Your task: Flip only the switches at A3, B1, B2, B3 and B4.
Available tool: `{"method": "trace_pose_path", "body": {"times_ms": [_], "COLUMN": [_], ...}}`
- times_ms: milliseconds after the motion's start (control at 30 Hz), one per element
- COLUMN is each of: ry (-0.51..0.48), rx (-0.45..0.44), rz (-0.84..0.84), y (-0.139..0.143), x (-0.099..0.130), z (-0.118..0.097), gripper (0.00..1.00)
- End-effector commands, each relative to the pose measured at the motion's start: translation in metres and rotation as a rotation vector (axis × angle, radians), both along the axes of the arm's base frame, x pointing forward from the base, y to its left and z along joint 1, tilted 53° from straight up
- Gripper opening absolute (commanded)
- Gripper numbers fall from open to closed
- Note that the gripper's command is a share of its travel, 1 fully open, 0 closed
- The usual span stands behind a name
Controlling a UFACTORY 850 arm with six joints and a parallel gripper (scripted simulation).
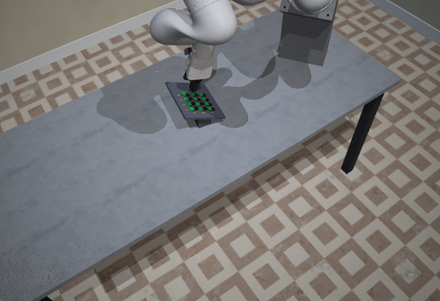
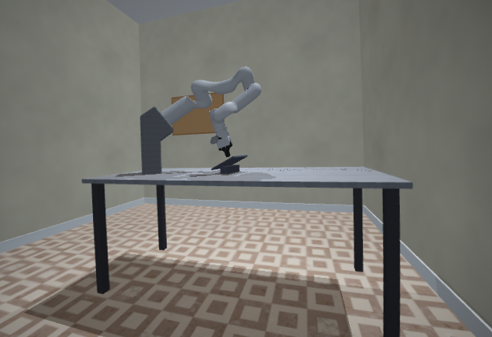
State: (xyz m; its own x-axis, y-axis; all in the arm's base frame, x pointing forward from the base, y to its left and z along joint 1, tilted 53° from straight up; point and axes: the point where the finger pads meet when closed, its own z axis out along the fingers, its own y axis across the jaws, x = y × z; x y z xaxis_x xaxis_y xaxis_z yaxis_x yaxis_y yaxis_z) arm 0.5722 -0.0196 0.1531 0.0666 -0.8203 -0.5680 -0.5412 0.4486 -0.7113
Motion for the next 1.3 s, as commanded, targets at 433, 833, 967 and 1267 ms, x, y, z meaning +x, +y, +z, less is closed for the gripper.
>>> {"method": "trace_pose_path", "body": {"times_ms": [433,833,967,1267], "ry": [0.000,0.000,0.000,0.000], "rx": [0.000,0.000,0.000,0.000], "rz": [-0.001,-0.001,-0.001,-0.001], "y": [0.006,0.007,0.007,0.008], "x": [0.014,0.018,0.018,0.019], "z": [-0.007,-0.009,-0.009,-0.009], "gripper": [0.00,0.00,0.00,0.00]}}
